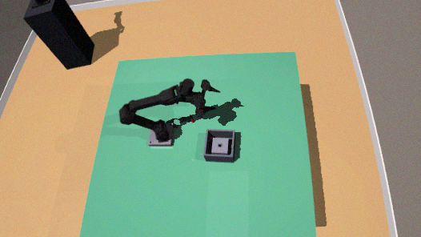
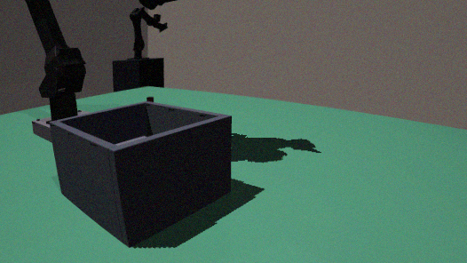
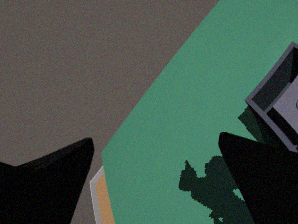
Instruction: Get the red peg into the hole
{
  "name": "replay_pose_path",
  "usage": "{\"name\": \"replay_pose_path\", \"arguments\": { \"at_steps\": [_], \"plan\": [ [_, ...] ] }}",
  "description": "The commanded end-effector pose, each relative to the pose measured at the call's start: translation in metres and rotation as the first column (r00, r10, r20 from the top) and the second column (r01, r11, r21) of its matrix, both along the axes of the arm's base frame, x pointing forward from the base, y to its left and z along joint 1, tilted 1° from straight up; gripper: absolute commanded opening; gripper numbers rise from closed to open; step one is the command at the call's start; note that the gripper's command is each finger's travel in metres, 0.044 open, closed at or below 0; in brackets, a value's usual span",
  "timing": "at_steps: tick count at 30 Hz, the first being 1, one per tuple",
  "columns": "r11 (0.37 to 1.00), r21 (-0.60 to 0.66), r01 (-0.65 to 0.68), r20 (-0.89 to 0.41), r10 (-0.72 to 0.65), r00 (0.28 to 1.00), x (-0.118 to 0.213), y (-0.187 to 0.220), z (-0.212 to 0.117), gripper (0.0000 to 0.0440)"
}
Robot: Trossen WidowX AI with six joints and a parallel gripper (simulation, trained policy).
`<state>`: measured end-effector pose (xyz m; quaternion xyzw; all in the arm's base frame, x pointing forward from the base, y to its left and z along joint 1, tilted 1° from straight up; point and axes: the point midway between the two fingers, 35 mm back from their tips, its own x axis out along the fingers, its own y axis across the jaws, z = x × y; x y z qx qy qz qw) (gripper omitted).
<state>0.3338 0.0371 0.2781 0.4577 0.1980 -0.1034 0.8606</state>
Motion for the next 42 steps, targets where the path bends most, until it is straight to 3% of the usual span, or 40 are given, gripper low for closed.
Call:
{"name": "replay_pose_path", "arguments": {
  "at_steps": [1,10,21,30,42],
  "plan": [
    [1.000,-0.005,-0.021,-0.129,0.021,0.991,-0.013,0.014,-0.026,0.0440],
    [0.998,-0.023,-0.055,-0.423,0.040,0.905,-0.053,0.036,-0.086,0.0440],
    [0.997,-0.065,-0.039,-0.707,-0.019,0.707,-0.109,0.045,-0.144,0.0440],
    [0.996,-0.091,-0.005,-0.795,-0.069,0.602,-0.130,0.047,-0.180,0.0440],
    [0.997,-0.071,0.036,-0.804,-0.078,0.589,-0.135,0.052,-0.232,0.0440]
  ]
}}
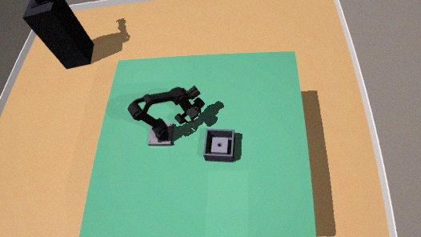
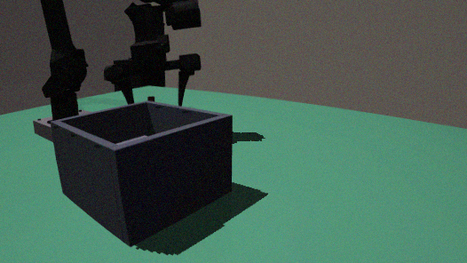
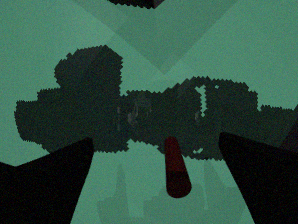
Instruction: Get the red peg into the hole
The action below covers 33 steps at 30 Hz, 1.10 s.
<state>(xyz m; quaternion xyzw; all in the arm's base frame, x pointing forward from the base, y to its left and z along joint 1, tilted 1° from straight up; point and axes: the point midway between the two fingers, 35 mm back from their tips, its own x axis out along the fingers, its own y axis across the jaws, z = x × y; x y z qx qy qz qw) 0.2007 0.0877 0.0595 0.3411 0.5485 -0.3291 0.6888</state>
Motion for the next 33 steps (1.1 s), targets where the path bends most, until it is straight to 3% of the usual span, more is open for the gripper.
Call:
{"name": "replay_pose_path", "arguments": {
  "at_steps": [1,3,5,20,33],
  "plan": [
    [1.000,0.012,0.016,0.000,-0.016,1.000,-0.003,0.001,-0.016,0.0439],
    [1.000,0.017,0.023,0.000,-0.023,1.000,-0.003,0.002,-0.023,0.0430],
    [0.999,0.022,0.033,-0.004,-0.033,0.999,-0.005,0.003,-0.028,0.0393],
    [0.995,0.087,0.042,-0.090,-0.035,0.995,-0.009,0.004,-0.032,0.0002],
    [0.999,-0.003,-0.051,0.028,0.051,0.998,0.015,-0.016,0.011,0.0000]
  ]
}}
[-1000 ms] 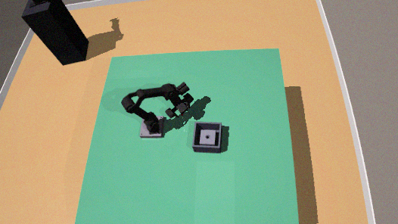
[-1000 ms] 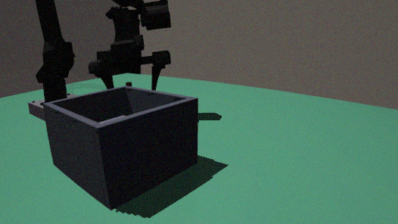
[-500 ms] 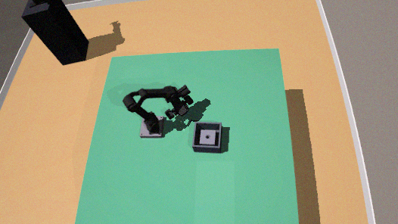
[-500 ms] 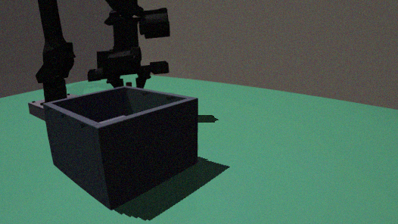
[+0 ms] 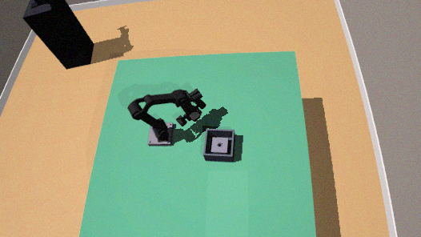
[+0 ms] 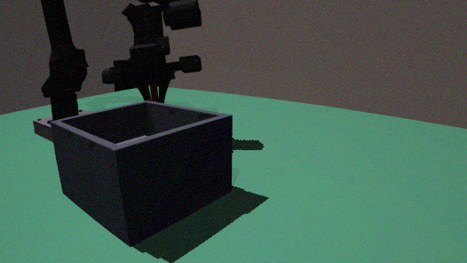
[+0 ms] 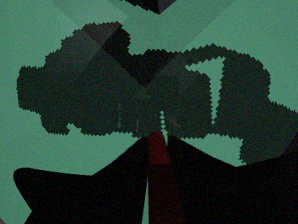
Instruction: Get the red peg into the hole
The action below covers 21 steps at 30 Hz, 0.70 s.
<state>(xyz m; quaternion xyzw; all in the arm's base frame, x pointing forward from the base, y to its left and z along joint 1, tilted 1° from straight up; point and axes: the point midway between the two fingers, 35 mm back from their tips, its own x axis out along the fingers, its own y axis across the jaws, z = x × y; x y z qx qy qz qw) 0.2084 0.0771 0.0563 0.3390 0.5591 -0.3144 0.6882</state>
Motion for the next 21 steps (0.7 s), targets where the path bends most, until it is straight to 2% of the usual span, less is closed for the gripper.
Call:
{"name": "replay_pose_path", "arguments": {
  "at_steps": [1,13,21],
  "plan": [
    [0.999,-0.031,-0.027,0.044,0.028,0.999,0.010,-0.007,0.019,0.0000],
    [0.993,-0.114,-0.041,0.125,0.055,0.991,0.038,-0.037,0.069,0.0000],
    [0.989,-0.146,0.002,0.146,0.019,0.989,0.056,-0.068,0.082,0.0000]
  ]
}}
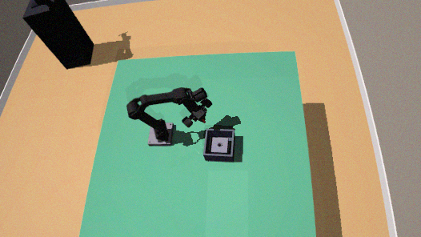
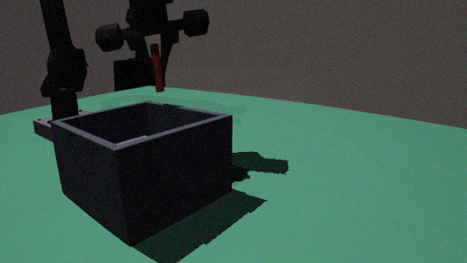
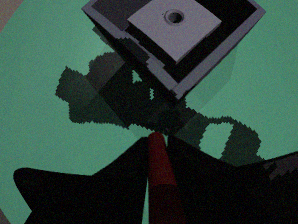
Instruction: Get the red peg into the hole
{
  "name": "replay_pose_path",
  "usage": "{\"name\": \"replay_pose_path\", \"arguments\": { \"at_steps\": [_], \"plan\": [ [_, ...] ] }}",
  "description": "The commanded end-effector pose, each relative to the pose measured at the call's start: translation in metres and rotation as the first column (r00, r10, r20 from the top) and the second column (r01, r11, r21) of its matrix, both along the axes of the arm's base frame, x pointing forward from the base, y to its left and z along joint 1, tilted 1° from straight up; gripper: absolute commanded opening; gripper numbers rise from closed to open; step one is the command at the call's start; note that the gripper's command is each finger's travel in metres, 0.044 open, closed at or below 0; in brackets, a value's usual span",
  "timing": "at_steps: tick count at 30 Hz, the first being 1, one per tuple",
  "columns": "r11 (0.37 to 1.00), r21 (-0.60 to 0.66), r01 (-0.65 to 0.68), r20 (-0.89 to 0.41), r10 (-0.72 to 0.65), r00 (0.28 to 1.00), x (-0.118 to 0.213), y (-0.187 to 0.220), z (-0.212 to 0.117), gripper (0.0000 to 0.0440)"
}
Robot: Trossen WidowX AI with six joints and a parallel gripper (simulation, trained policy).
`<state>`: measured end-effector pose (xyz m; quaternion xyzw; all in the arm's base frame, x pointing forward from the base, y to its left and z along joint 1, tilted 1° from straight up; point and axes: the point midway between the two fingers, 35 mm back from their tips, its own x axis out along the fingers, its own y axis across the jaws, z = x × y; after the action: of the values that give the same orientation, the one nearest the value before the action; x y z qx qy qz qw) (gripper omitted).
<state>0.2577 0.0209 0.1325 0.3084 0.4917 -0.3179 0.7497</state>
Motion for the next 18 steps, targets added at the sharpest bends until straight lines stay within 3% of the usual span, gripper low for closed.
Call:
{"name": "replay_pose_path", "arguments": {
  "at_steps": [1,18],
  "plan": [
    [1.000,-0.018,0.021,0.011,-0.021,1.000,0.009,-0.016,0.007,0.0000],
    [0.990,-0.046,0.131,0.049,-0.129,0.990,0.040,-0.078,0.006,0.0000]
  ]
}}
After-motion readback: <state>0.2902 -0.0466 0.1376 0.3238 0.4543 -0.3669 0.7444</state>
